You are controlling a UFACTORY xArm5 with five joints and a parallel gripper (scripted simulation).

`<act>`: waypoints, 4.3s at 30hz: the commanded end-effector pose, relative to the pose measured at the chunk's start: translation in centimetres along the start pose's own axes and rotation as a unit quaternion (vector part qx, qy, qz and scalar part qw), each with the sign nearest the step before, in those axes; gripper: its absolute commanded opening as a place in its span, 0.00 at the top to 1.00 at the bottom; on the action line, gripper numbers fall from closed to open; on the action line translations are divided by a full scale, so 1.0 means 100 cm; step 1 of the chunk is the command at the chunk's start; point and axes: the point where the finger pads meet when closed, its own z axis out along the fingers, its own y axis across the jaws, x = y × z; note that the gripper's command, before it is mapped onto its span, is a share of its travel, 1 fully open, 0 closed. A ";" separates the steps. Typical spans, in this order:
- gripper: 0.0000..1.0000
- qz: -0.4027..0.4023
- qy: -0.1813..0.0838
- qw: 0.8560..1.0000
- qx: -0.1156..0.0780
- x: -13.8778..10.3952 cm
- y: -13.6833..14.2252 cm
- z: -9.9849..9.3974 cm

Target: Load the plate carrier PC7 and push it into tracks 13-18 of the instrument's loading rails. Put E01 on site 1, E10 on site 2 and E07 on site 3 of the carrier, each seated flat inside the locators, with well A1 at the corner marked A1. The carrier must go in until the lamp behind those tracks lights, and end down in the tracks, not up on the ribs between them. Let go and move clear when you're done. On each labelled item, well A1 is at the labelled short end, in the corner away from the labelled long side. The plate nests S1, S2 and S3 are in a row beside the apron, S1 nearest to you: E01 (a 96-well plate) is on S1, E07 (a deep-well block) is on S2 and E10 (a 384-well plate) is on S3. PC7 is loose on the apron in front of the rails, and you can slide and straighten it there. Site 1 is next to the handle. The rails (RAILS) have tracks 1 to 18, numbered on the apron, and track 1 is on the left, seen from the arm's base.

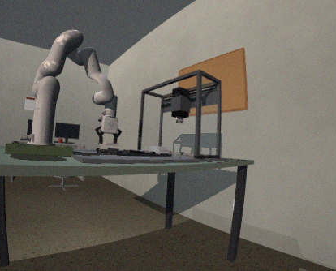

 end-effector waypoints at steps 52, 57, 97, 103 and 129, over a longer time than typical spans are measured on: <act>1.00 0.000 0.009 1.000 0.001 -0.001 0.002 -0.083; 1.00 0.000 0.009 1.000 0.001 -0.001 0.002 -0.085; 1.00 0.004 0.009 1.000 0.001 -0.151 0.012 -0.081; 1.00 0.004 0.009 1.000 0.001 -0.181 0.014 -0.080; 1.00 0.004 0.008 1.000 0.001 -0.198 0.015 -0.080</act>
